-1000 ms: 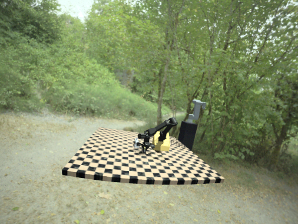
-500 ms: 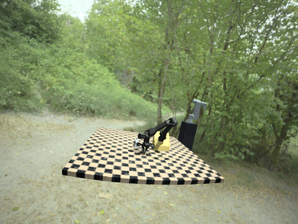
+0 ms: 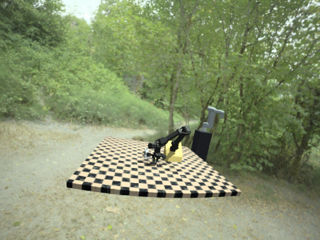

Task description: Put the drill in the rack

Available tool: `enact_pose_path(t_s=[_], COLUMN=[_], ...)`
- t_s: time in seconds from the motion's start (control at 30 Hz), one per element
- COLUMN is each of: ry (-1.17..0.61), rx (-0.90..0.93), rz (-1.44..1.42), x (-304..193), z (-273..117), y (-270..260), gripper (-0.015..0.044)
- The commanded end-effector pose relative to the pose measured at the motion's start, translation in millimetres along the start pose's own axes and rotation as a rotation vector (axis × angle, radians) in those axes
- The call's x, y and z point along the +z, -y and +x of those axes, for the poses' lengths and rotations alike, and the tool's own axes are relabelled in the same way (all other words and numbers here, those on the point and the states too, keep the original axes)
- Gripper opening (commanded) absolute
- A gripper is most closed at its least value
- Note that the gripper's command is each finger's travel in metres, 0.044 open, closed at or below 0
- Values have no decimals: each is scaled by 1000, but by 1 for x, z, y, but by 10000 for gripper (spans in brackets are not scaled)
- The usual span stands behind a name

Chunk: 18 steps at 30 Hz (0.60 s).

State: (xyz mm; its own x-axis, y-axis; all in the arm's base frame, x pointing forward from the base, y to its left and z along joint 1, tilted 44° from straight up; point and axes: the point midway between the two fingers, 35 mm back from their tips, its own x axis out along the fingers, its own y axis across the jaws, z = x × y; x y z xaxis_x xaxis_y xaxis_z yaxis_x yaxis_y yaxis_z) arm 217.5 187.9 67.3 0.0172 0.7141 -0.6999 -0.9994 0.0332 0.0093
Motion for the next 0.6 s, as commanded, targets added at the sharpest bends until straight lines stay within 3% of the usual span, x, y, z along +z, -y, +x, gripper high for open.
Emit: enact_pose_path(t_s=[0.0, 0.47, 0.57], ry=[-22, -22, 0], rx=[4, 4, 0], rz=[-4, -4, 0], x=[-6, -6, 0], z=[5, 5, 0], y=[0, 0, 0], gripper=[0, 0, 79])
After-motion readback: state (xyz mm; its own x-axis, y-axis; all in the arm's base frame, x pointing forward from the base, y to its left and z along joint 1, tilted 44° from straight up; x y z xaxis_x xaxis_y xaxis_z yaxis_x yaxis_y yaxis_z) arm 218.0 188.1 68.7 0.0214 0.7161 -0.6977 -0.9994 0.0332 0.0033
